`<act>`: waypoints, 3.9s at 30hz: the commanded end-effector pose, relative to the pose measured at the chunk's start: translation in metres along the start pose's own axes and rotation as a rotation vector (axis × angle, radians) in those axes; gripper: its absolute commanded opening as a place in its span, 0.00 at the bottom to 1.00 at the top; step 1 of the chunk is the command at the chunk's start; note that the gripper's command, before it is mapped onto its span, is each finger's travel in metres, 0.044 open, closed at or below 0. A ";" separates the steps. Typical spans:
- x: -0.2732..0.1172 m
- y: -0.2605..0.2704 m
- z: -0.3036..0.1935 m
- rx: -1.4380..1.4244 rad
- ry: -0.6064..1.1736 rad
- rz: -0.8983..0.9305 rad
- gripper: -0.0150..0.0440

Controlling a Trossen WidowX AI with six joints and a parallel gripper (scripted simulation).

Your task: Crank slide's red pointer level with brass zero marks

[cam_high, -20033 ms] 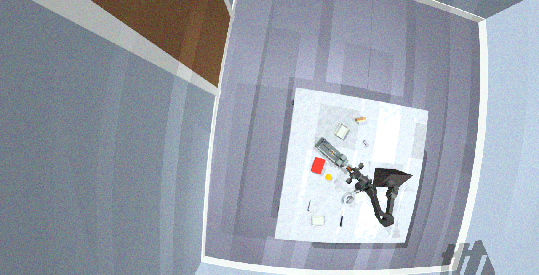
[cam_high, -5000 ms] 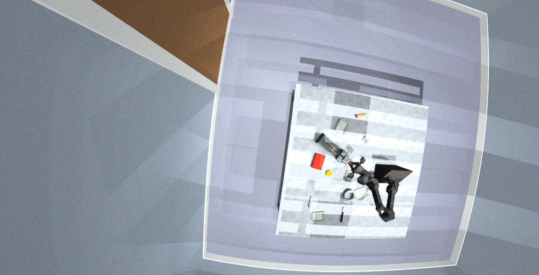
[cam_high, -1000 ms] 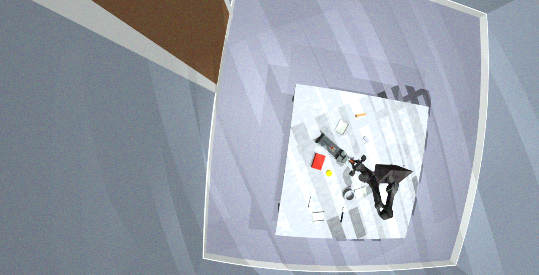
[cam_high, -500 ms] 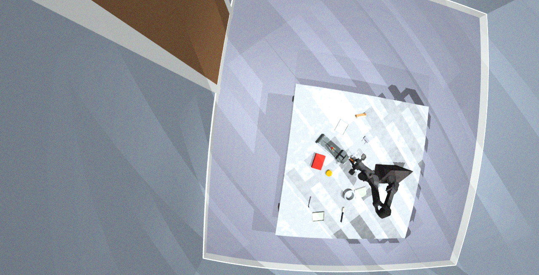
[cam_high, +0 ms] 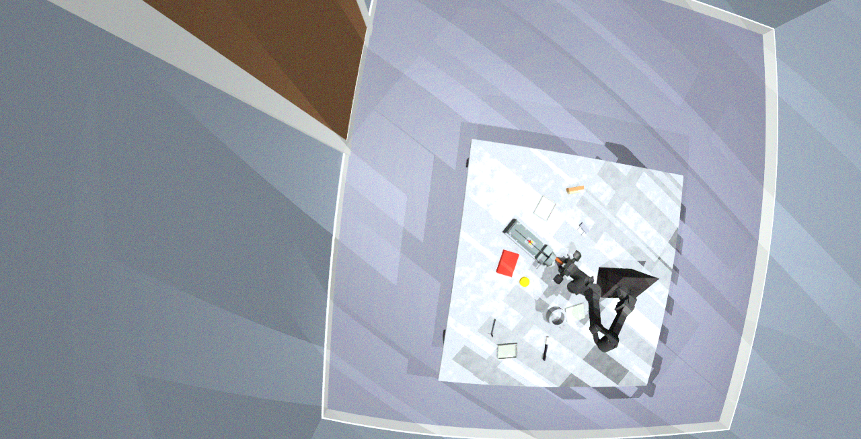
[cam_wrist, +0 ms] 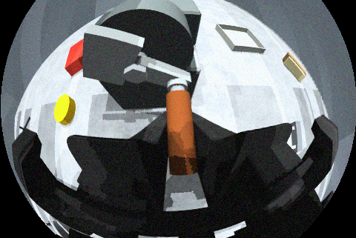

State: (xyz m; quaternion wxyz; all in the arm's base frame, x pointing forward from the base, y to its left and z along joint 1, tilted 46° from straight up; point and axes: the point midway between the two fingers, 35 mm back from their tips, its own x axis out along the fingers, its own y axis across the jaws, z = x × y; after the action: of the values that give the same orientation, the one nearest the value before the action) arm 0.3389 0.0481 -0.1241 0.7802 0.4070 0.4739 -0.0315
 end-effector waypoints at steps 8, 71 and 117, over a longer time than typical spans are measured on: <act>0.004 0.003 -0.004 -0.003 0.008 0.004 0.25; 0.004 0.003 -0.004 -0.003 0.008 0.004 0.25; -0.006 0.003 0.008 -0.007 0.004 0.000 1.00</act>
State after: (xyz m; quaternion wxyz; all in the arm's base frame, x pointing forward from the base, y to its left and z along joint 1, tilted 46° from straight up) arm 0.3371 0.0483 -0.1243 0.7766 0.4049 0.4815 -0.0328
